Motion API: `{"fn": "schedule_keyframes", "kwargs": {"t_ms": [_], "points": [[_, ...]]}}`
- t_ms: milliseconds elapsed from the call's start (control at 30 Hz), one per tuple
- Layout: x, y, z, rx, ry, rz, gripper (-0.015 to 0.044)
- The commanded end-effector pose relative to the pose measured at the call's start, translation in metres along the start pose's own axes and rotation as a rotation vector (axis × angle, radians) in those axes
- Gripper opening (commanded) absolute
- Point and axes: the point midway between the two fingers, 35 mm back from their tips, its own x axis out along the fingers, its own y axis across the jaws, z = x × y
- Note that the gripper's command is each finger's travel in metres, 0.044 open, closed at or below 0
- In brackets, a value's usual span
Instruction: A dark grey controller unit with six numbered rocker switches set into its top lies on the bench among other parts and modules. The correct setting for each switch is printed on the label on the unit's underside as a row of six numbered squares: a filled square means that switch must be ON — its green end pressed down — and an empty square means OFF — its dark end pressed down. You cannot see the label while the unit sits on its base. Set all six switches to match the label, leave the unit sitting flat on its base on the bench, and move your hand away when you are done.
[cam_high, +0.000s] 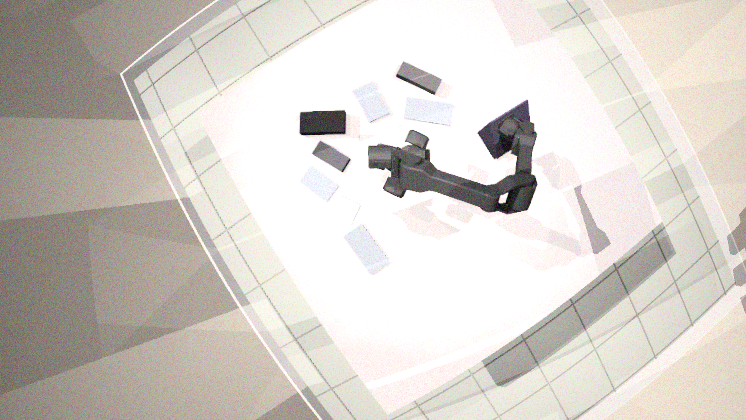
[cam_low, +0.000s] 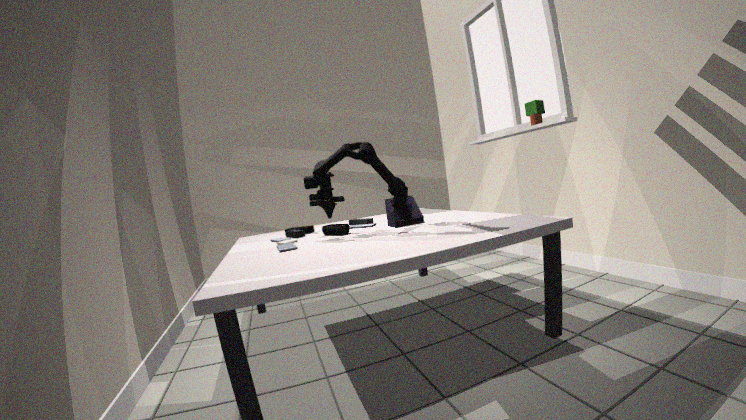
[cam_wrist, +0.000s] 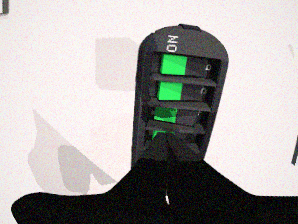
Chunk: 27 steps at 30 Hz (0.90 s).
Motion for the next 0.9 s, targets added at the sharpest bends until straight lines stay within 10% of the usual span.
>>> {"fn": "schedule_keyframes", "kwargs": {"t_ms": [0, 867], "points": [[0.0, -0.004, 0.016, 0.003, 0.003, -0.003, 0.0], [0.037, -0.004, 0.016, 0.003, 0.004, -0.002, 0.0]]}}
